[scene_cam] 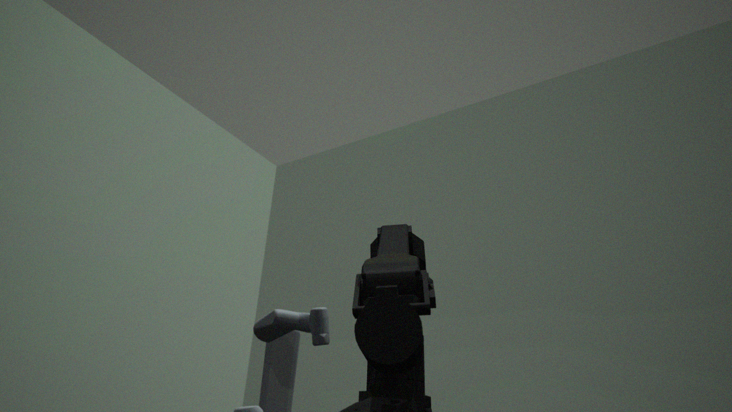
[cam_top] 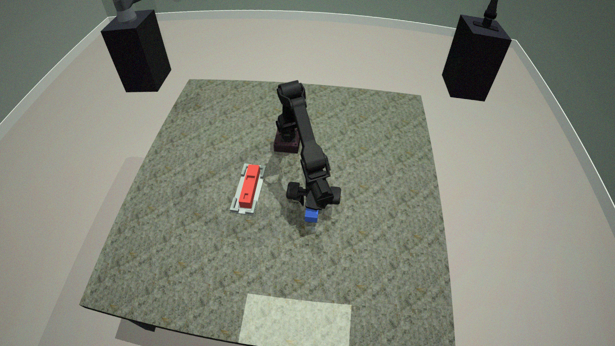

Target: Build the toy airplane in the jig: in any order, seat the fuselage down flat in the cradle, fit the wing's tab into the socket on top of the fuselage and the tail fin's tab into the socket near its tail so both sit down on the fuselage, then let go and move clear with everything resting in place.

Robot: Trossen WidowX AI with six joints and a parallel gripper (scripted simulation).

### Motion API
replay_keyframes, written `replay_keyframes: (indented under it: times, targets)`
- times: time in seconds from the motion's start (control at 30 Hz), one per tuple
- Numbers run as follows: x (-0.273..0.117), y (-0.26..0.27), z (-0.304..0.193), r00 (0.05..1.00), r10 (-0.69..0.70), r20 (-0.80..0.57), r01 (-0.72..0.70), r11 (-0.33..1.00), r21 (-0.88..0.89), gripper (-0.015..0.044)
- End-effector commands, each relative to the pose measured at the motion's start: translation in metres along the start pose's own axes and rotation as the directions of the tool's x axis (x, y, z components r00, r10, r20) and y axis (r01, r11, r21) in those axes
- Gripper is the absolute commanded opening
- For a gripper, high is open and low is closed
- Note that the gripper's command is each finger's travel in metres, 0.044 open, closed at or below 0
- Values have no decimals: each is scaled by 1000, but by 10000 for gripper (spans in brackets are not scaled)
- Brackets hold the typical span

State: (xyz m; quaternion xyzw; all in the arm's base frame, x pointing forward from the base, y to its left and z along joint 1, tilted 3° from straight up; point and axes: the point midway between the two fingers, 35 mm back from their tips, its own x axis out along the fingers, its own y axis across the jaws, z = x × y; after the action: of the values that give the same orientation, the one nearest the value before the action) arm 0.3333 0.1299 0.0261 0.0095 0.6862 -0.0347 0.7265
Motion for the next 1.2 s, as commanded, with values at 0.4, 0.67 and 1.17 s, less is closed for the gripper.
replay_keyframes:
  times: [0.4, 0.67, 1.17]
  targets:
    - [1, -1, 0, 1000, -4, 1, 4, 1000, -4, 105]
    - [-18, -6, 13, 999, 10, 47, -10, 1000, 12, 0]
    - [-60, -2, 13, 1000, 5, 29, -5, 1000, 6, 0]
